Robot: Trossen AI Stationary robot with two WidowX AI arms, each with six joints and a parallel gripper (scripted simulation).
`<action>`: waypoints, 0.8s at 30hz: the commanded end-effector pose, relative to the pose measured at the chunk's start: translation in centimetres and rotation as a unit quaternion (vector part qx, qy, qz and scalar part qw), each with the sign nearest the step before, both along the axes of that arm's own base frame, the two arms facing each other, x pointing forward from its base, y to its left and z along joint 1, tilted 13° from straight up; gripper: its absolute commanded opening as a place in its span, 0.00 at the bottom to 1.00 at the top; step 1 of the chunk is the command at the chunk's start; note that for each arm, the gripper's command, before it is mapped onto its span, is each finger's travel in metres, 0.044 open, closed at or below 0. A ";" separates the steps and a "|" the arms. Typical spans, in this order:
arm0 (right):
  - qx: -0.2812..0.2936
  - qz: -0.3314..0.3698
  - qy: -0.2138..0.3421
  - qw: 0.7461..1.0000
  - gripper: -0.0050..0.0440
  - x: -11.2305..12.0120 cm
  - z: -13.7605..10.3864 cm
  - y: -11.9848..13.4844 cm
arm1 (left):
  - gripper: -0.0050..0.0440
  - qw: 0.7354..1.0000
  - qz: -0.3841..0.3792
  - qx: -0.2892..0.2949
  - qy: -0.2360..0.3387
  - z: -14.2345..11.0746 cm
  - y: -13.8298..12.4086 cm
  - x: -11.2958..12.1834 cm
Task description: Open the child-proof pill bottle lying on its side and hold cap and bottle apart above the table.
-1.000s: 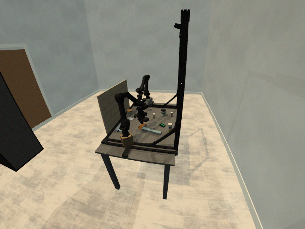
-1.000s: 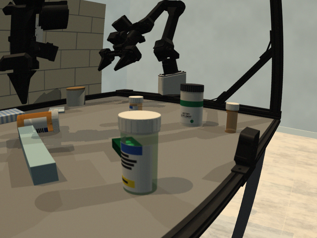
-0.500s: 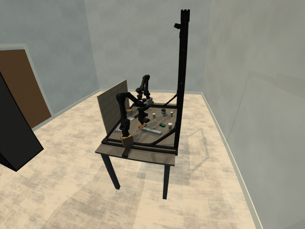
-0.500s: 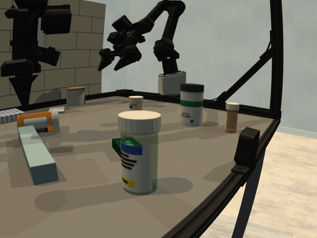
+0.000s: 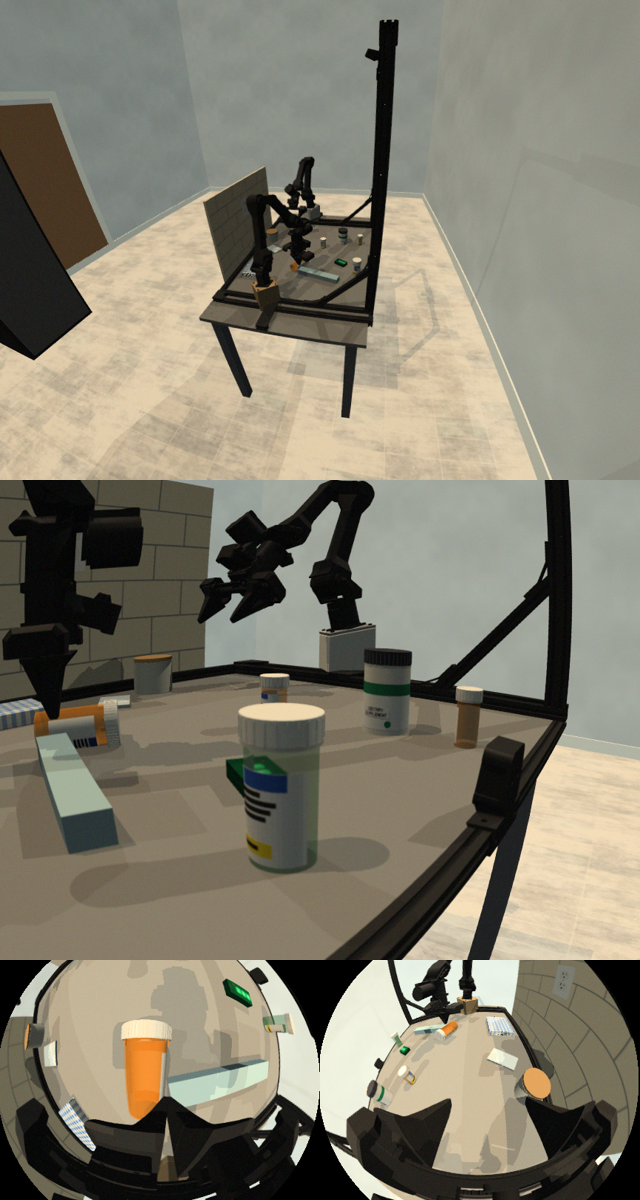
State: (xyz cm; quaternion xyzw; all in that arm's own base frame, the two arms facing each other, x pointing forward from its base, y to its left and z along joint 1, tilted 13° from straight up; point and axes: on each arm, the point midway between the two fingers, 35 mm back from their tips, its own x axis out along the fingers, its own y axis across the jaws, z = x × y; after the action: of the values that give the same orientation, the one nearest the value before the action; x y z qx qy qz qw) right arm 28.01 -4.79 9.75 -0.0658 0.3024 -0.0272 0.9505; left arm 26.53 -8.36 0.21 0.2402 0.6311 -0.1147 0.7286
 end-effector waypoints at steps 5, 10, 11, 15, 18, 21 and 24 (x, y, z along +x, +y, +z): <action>0.000 0.000 0.000 1.000 1.00 0.0 0.0 0.0 | 0.10 1.000 -0.002 0.003 0.005 -0.8 0.3 -0.1; 0.000 0.000 0.000 1.000 1.00 0.0 0.0 0.0 | 0.10 1.000 -0.002 0.003 0.005 -0.7 0.7 0.1; 0.000 0.000 0.000 1.000 1.00 0.0 0.0 0.0 | 0.10 1.000 -0.002 0.003 0.005 -0.6 0.8 0.2; 0.000 0.000 0.000 1.000 1.00 0.0 0.0 0.0 | 0.10 1.000 -0.002 0.003 0.005 -0.6 1.0 0.3; 0.000 0.000 0.000 1.000 1.00 0.0 0.0 0.0 | 0.10 1.000 -0.002 0.003 0.005 -0.6 1.2 0.4; 0.000 0.000 0.000 1.000 1.00 0.0 0.0 0.0 | 0.10 1.000 -0.002 0.003 0.005 -0.5 1.4 0.5; 0.000 0.000 0.000 1.000 1.00 0.0 0.0 0.0 | 0.10 1.000 -0.002 0.003 0.005 -0.4 1.7 0.6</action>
State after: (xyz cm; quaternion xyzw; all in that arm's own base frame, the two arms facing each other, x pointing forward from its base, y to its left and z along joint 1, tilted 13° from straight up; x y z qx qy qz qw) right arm 28.01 -4.79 9.75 -0.0658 0.3024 -0.0272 0.9505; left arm 26.91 -7.03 -0.37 0.2418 0.6362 -0.1168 0.7233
